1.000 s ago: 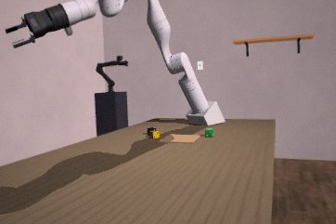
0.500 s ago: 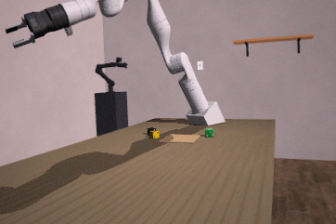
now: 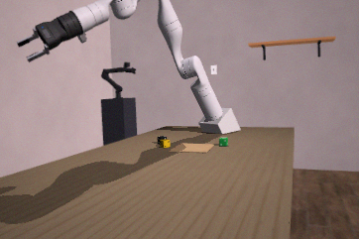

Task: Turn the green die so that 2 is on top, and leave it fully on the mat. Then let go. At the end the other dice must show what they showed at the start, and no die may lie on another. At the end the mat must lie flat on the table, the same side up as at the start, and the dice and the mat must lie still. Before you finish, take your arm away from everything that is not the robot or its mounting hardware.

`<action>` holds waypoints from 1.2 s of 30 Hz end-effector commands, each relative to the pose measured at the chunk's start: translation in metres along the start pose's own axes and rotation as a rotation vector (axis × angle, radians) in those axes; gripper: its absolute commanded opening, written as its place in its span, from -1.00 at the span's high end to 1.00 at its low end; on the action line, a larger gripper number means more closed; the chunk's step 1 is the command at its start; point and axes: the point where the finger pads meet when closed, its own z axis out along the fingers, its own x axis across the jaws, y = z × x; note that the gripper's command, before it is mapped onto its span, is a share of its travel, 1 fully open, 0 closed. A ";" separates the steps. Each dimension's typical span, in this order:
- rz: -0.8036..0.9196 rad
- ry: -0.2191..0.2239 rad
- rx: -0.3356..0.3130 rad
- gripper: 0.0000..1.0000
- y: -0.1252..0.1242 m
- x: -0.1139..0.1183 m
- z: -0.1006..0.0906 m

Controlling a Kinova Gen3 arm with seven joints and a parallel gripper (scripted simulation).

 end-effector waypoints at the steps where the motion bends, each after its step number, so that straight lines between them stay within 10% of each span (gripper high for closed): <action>1: 0.000 0.027 0.010 -1.00 -0.006 0.010 -0.009; 15: -0.033 0.307 0.125 -1.00 -0.071 0.124 -0.083; 30: -0.137 0.766 0.252 -1.00 -0.177 0.276 -0.240; 36: -0.164 0.867 0.270 -1.00 -0.200 0.302 -0.279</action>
